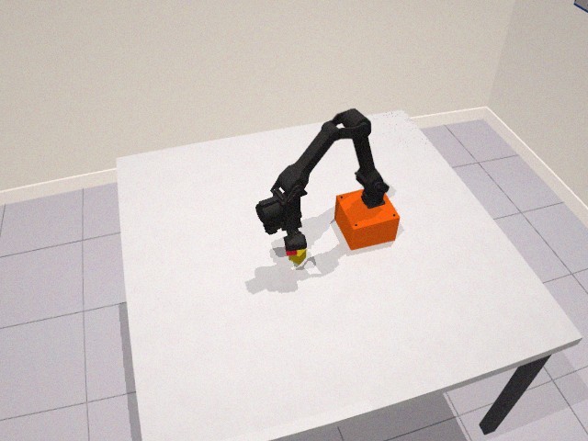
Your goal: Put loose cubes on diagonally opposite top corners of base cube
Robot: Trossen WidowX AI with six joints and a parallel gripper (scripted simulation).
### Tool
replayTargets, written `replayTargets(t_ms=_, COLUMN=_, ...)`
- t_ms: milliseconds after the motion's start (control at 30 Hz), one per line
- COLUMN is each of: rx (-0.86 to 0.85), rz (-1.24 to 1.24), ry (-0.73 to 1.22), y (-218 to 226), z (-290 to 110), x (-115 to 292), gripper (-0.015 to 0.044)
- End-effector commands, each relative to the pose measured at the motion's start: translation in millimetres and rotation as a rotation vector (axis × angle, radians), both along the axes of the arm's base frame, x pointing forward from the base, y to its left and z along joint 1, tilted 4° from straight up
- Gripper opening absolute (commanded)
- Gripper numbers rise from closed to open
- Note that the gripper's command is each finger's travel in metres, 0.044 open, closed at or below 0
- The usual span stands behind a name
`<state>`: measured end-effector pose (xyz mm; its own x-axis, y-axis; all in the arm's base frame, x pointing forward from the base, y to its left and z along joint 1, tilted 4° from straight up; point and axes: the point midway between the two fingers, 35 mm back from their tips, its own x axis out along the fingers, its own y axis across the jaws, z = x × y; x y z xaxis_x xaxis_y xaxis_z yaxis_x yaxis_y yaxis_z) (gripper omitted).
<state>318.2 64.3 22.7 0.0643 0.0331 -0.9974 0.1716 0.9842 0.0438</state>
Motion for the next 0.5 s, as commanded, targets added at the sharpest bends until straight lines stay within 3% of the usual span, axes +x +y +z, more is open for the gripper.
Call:
replayTargets(t_ms=0, rx=0.003, rz=0.000, ry=-0.015, y=0, z=8, x=2, gripper=0.0205)
replayTargets(t_ms=467, rx=0.003, rz=0.000, ry=-0.015, y=0, z=20, x=1, gripper=0.0205)
